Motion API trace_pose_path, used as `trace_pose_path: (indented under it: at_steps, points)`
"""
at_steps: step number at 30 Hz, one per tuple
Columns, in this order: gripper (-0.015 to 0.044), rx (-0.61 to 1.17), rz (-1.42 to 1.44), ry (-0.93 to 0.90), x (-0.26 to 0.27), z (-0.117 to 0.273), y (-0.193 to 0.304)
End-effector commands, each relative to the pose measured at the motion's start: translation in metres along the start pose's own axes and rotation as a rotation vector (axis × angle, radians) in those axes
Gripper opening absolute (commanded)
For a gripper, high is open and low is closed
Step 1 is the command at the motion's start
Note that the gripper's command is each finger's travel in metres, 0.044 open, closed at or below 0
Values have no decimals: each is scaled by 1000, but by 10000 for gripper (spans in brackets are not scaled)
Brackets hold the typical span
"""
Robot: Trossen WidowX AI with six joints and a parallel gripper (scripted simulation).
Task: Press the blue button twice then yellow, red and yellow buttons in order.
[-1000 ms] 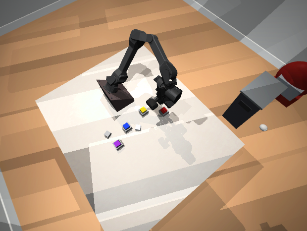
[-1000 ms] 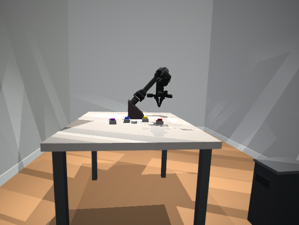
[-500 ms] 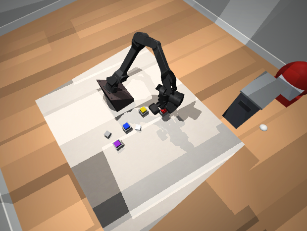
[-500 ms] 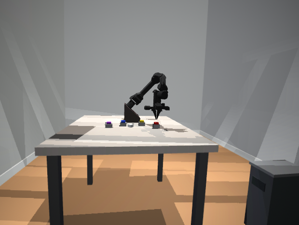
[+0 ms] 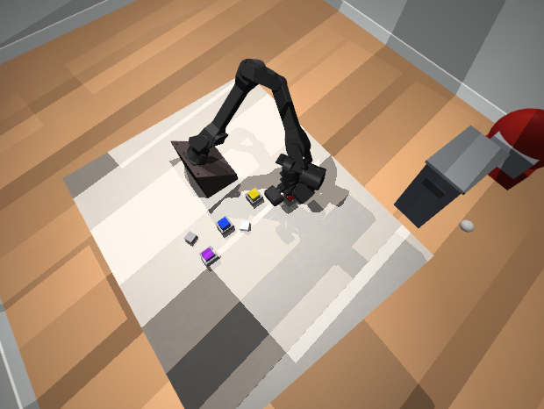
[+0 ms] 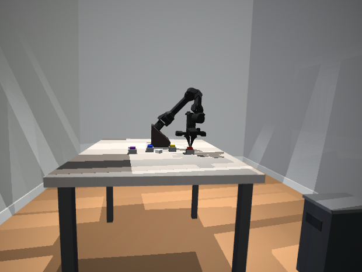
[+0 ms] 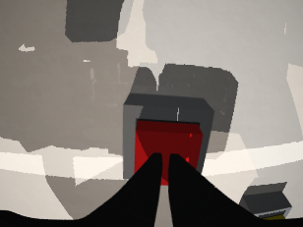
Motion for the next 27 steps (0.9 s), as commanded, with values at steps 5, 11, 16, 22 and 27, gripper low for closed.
trace_pose_path:
  at_steps: [5, 11, 16, 22, 27]
  points:
    - [20, 1, -5, 3, 0, -7, 1]
    - [20, 1, -5, 3, 0, -7, 1]
    - [20, 1, -5, 3, 0, -7, 1]
    - [20, 1, -1, 0, 0, -4, 0]
    - [20, 2, -5, 4, 0, 25, 0]
Point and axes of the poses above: the point midway between the two fingers, 35 mm back from their tips, its own z axis back along the fingers, its own x axis across the jaws, y = z × x, the point moved 8 cm from there along z, back along the fingers, and after that the axes turned 15 degrees about z, right-handed, at the moved point
